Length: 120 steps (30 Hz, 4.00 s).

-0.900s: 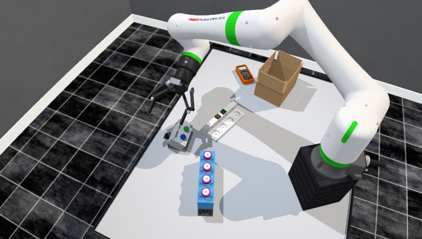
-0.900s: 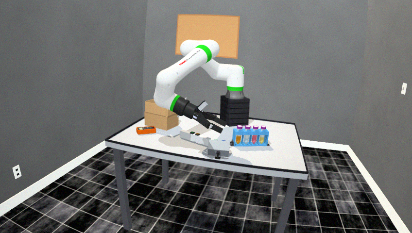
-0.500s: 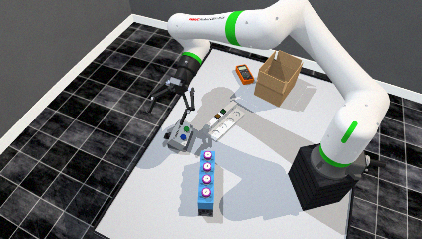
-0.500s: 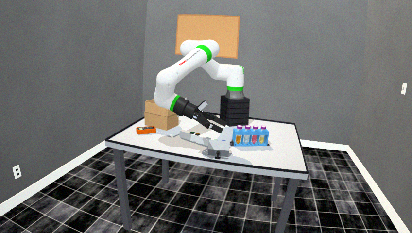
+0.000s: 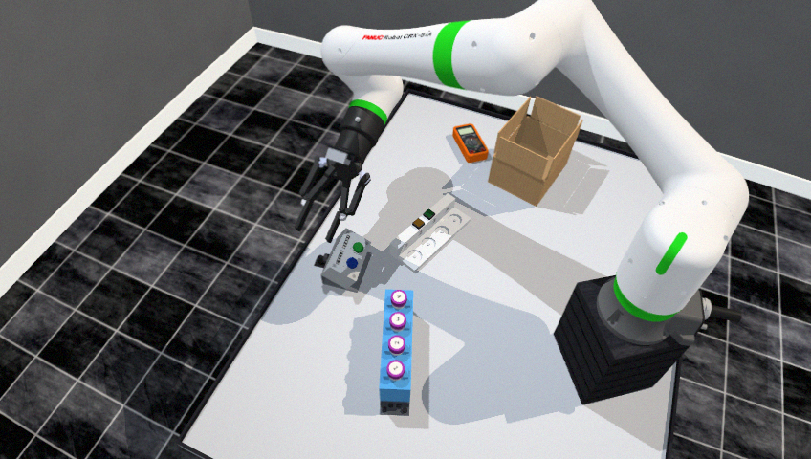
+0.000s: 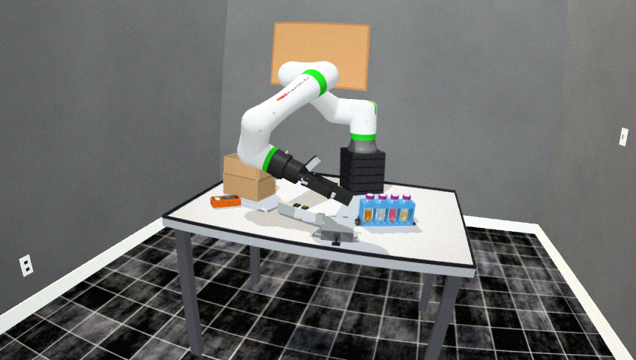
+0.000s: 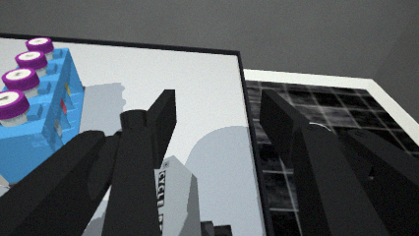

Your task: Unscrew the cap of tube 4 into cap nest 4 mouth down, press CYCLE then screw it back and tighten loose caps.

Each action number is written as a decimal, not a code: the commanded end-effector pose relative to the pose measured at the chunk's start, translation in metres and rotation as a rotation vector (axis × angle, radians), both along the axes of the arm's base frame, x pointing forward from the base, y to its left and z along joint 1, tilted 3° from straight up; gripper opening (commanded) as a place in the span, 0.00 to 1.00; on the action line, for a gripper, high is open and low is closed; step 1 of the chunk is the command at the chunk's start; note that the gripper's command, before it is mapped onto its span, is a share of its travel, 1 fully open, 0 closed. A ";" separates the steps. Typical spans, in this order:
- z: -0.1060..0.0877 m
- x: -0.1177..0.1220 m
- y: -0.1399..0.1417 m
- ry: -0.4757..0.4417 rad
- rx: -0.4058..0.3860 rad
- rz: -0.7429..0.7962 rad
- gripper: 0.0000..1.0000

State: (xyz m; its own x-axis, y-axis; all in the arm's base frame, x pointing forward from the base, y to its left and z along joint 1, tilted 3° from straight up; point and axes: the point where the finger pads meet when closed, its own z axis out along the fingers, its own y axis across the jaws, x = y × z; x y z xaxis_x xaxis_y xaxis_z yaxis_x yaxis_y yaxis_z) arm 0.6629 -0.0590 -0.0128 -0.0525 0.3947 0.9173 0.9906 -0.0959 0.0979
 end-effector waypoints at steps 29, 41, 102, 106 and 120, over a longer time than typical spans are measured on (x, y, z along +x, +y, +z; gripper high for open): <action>-0.003 -0.011 0.013 -0.080 -0.066 0.064 0.41; -0.013 -0.038 0.035 -0.287 -0.224 0.265 0.41; 0.001 -0.192 0.038 -1.304 -0.523 1.725 0.41; 0.001 -0.200 0.033 -1.369 -0.503 1.844 0.41; 0.000 -0.216 0.022 -1.550 -0.401 2.207 0.41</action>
